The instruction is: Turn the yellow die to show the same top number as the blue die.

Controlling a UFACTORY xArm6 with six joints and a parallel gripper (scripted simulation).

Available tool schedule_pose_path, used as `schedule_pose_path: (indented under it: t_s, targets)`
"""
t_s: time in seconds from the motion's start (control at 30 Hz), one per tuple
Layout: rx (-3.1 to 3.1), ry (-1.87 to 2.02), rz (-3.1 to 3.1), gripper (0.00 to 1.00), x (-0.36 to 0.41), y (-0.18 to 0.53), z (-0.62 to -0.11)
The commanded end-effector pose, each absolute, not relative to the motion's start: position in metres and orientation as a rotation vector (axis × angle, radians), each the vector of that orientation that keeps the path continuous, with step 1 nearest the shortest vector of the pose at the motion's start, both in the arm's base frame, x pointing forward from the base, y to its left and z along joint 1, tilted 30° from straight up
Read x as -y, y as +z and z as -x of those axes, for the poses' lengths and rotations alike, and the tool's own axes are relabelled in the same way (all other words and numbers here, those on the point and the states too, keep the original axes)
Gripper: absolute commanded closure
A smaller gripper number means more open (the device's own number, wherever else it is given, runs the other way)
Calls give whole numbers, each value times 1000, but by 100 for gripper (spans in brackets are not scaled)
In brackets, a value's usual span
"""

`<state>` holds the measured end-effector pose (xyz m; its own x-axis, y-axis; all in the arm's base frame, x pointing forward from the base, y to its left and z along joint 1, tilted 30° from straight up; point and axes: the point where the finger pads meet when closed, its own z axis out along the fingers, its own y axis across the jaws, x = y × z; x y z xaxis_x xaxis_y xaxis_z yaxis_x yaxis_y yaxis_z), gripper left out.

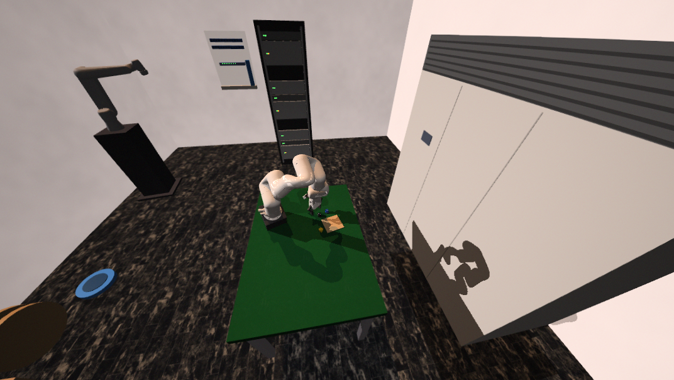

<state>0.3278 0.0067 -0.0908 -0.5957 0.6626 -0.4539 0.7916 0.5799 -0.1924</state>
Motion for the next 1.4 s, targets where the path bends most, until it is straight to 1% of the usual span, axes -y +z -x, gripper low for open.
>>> schedule_pose_path:
  t_s: [0.0,1.1,1.37]
  targets:
    - [-2481,-540,-1183,0,-8,-90,-329]
    - [-2481,-540,-1183,0,-8,-91,-329]
    - [-2481,-540,-1183,0,-16,-91,-352]
